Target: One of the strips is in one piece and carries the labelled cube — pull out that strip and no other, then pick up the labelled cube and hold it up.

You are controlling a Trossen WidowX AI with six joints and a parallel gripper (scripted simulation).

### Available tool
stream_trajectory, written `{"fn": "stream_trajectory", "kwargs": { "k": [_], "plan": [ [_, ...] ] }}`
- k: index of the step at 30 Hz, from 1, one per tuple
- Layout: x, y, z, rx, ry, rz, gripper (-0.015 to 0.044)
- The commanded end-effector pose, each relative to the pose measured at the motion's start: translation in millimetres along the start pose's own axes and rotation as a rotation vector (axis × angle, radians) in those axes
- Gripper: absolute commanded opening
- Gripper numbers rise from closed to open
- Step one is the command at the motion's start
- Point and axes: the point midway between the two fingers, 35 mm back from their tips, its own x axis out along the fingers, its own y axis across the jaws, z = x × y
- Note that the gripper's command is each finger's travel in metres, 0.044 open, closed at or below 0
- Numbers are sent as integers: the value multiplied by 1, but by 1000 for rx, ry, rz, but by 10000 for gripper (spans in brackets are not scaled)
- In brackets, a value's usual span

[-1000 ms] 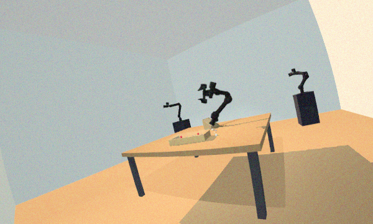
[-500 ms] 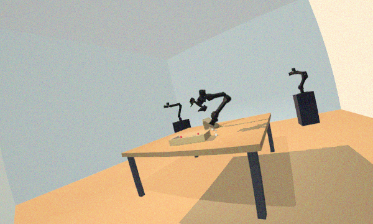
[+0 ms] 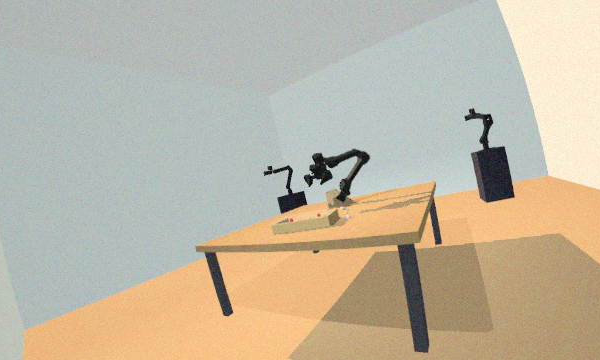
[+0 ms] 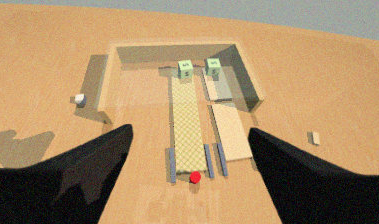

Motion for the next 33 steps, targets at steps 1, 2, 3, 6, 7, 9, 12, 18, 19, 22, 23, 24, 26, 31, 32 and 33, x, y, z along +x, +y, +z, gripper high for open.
{"fn": "stream_trajectory", "kwargs": {
  "k": [1,2,3,6,7,9,12,18,19,22,23,24,26,31,32,33],
  "plan": [
    [0,-1,-2,29,1,9,400],
    [0,-1,-2,29,1,9,400],
    [0,-1,-2,29,1,9,400],
    [4,-2,-1,28,24,5,348],
    [10,-3,0,26,54,1,321],
    [23,-6,2,19,131,-9,269],
    [44,-10,1,10,256,-15,190],
    [81,-11,-13,-21,529,-1,33],
    [86,-11,-17,-28,577,4,6],
    [101,-8,-29,-53,724,28,0],
    [105,-6,-34,-62,774,39,0],
    [109,-5,-38,-71,825,50,0],
    [112,-9,-50,-88,916,73,0],
    [113,-10,-54,-94,949,83,0],
    [113,-10,-54,-94,949,83,0],
    [113,-10,-54,-94,949,83,0]
  ]
}}
